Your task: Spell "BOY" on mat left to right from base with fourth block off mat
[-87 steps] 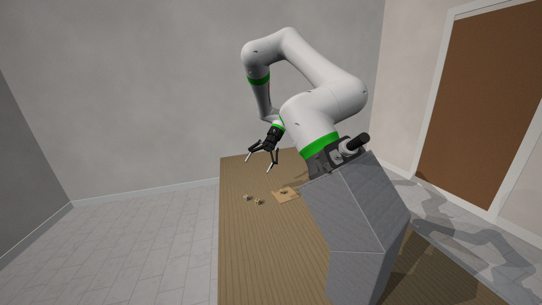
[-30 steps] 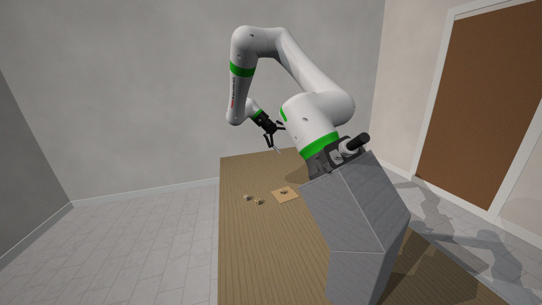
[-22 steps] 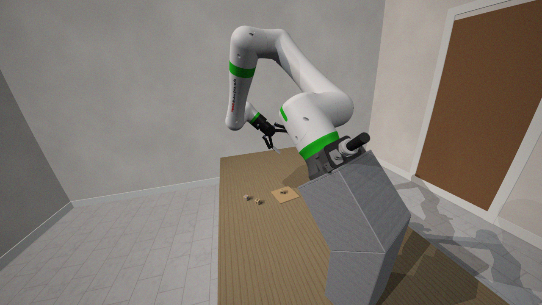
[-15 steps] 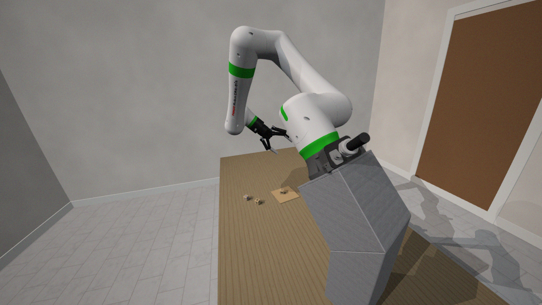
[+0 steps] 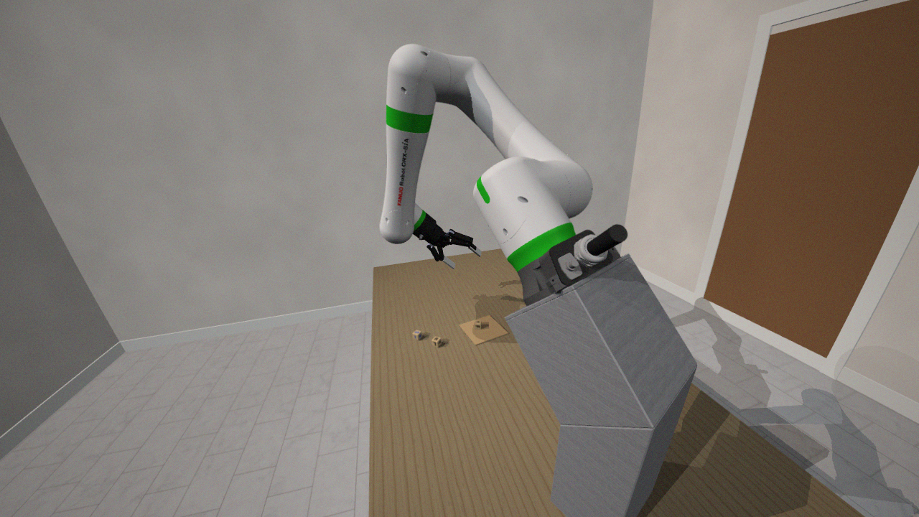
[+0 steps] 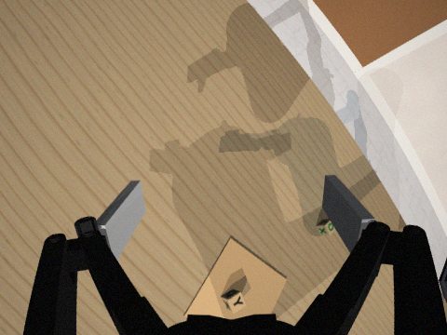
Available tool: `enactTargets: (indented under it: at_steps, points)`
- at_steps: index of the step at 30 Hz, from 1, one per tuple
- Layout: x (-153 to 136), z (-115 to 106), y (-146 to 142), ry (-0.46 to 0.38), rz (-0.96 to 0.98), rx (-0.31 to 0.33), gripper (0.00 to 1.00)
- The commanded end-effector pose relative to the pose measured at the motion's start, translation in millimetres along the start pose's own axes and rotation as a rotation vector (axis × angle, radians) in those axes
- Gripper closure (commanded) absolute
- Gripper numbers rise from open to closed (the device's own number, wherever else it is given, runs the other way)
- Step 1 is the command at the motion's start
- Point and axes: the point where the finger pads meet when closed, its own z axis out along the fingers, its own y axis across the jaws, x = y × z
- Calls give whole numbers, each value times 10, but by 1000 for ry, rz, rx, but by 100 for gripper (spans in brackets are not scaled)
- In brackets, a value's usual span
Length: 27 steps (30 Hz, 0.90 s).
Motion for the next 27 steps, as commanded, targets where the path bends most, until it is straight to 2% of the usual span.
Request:
enactTargets:
  at_steps: [1,2,3,6,7,8,9,10,11,13,14,15,16,17,20,23,25,26,27]
  points:
    - [-172,-49,-287,50,55,80,0]
    - [-172,-49,-287,50,55,80,0]
    - [-303,-92,-430,54,78,122,0]
    - [-303,-92,-430,54,78,122,0]
    - [-446,-139,-563,53,99,162,0]
    - [-446,-139,-563,53,99,162,0]
    - [-599,-188,-684,47,117,200,0]
    - [-599,-188,-684,47,117,200,0]
    - [-760,-240,-793,38,134,236,0]
    - [-760,-240,-793,38,134,236,0]
    - [-926,-292,-890,25,149,270,0]
    - [-926,-292,-890,25,149,270,0]
    - [-1095,-345,-973,9,163,301,0]
    - [-1095,-345,-973,9,163,301,0]
    - [-1431,-448,-1103,-28,185,353,0]
    - [-1431,-448,-1103,-28,185,353,0]
    - [-1749,-544,-1187,-68,202,394,0]
    - [-1749,-544,-1187,-68,202,394,0]
    - [-1897,-589,-1216,-88,209,410,0]
